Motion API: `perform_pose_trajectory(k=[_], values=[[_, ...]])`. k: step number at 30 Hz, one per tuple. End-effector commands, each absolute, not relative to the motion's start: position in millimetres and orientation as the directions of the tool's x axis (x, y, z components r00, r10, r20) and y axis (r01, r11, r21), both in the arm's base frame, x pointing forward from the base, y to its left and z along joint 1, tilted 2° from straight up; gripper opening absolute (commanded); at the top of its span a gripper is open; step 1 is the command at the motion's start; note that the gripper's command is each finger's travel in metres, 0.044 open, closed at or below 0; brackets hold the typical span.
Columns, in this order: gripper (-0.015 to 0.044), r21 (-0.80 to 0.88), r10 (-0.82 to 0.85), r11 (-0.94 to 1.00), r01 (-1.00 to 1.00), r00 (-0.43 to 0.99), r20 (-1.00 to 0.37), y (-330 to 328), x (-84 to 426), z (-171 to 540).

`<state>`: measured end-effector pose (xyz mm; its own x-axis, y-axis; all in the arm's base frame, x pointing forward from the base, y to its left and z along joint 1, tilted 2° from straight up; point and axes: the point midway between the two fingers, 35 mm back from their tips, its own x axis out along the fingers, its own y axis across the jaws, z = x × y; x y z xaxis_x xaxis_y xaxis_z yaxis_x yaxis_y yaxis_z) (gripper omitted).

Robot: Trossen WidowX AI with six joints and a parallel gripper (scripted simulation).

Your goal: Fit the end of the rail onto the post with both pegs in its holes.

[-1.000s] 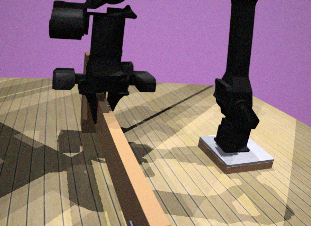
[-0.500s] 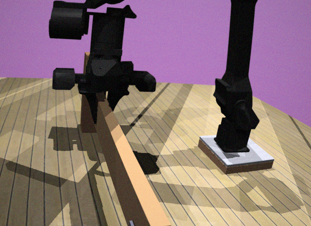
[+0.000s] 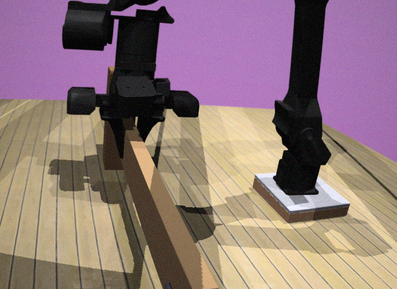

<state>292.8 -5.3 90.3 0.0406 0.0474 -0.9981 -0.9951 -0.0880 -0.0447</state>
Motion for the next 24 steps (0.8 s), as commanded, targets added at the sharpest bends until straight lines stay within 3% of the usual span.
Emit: perform_pose_trajectory(k=[1, 24], values=[[0.0000, -0.046, 0.039, -0.087, -0.995, 0.043, -0.998, -8.7, 293.3, 92.7], [0.0000, -0.046, 0.039, -0.087, -0.995, 0.043, -0.998, -8.6, 293.4, 90.2]])
